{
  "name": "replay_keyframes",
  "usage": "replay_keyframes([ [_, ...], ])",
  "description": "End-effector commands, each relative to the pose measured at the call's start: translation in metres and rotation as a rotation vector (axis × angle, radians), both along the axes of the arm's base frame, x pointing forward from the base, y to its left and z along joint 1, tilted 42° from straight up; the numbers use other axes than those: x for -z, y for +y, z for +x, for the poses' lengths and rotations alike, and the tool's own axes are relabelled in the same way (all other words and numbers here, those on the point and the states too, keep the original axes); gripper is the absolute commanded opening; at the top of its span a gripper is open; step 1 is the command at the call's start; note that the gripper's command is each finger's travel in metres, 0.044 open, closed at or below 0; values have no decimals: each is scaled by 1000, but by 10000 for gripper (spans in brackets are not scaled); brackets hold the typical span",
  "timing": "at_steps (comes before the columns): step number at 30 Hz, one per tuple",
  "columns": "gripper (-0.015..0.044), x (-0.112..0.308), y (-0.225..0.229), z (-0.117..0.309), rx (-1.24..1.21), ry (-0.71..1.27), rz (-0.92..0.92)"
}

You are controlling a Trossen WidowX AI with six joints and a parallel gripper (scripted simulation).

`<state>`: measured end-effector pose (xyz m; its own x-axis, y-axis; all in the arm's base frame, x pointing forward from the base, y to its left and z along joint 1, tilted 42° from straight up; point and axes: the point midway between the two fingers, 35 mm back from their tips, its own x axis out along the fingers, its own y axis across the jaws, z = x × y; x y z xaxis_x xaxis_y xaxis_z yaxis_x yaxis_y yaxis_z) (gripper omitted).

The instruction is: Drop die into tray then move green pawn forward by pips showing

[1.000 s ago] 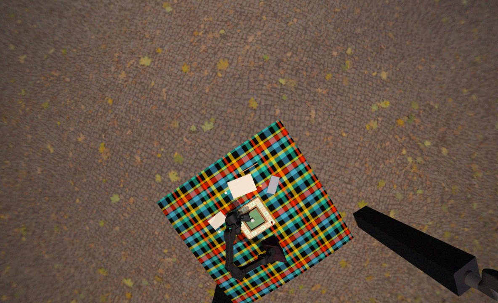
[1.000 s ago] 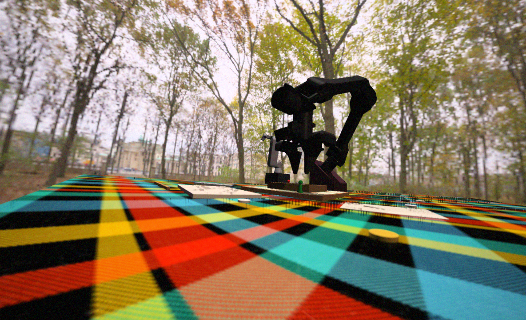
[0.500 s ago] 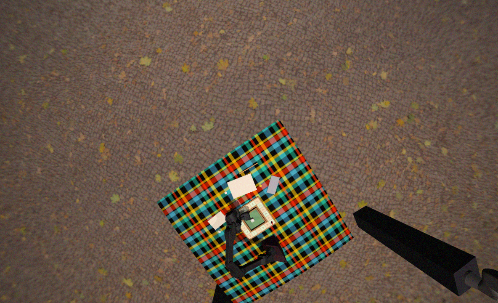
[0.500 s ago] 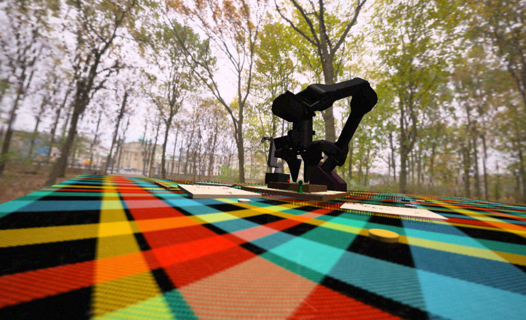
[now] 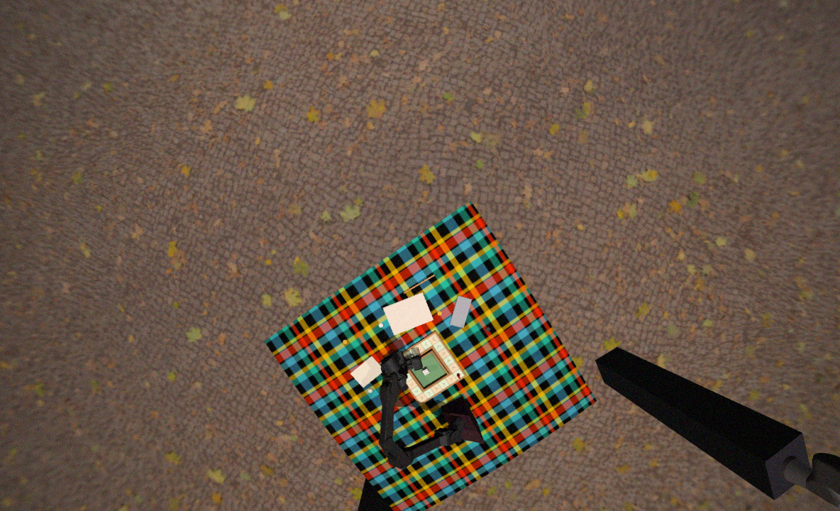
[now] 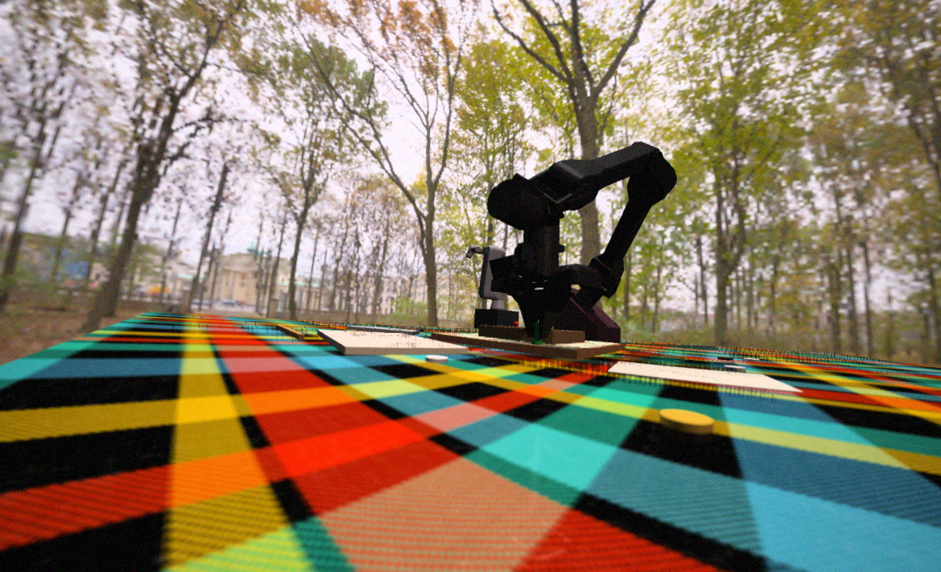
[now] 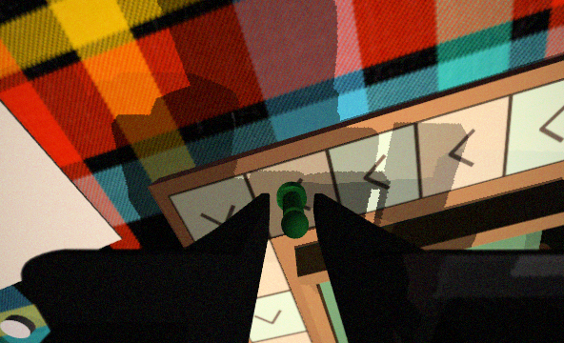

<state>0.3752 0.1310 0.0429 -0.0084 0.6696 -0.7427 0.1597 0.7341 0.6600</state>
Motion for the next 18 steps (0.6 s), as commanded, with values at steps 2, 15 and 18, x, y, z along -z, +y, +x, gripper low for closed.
replay_keyframes([
  [2,29,1,1,-1,3,6,3],
  [15,0,-18,-19,4,3,5,-3],
  [18,0,-31,-32,7,3,5,-5],
])
